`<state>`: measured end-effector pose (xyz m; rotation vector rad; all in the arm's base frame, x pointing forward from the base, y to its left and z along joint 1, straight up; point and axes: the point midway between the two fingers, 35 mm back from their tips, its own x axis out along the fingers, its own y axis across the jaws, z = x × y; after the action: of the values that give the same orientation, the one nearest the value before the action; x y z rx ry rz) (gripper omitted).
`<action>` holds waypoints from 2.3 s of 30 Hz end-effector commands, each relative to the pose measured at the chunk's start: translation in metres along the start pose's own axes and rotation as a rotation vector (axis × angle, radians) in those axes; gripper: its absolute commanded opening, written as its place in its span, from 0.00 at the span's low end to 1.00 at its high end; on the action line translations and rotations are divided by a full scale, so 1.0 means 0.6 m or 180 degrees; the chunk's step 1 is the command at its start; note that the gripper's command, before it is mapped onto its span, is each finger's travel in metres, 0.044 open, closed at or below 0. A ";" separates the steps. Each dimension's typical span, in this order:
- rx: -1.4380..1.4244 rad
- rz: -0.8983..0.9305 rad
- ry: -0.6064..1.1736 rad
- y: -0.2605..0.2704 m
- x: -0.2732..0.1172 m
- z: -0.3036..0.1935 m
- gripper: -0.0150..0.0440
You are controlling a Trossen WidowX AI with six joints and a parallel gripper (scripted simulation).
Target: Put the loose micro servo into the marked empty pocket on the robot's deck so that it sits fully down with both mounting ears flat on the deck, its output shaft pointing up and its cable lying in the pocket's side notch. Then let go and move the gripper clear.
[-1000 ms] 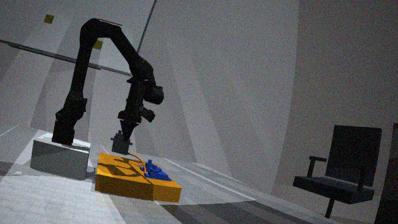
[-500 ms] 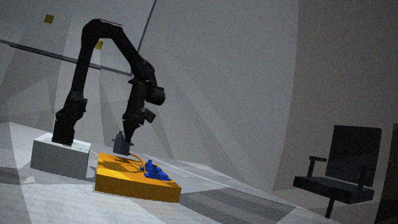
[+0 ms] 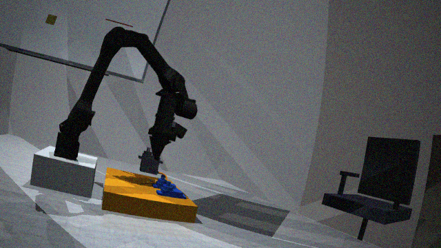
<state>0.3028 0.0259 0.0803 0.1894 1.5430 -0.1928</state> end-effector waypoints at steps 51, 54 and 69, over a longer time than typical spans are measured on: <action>-0.0048 0.0019 -0.0039 0.003 0.049 0.080 0.25; -0.0048 0.0019 -0.0039 0.003 0.054 0.080 0.25; -0.0048 0.0019 -0.0039 0.003 0.079 0.080 0.25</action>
<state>0.3504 0.0158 0.0360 0.1821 1.5333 -0.1787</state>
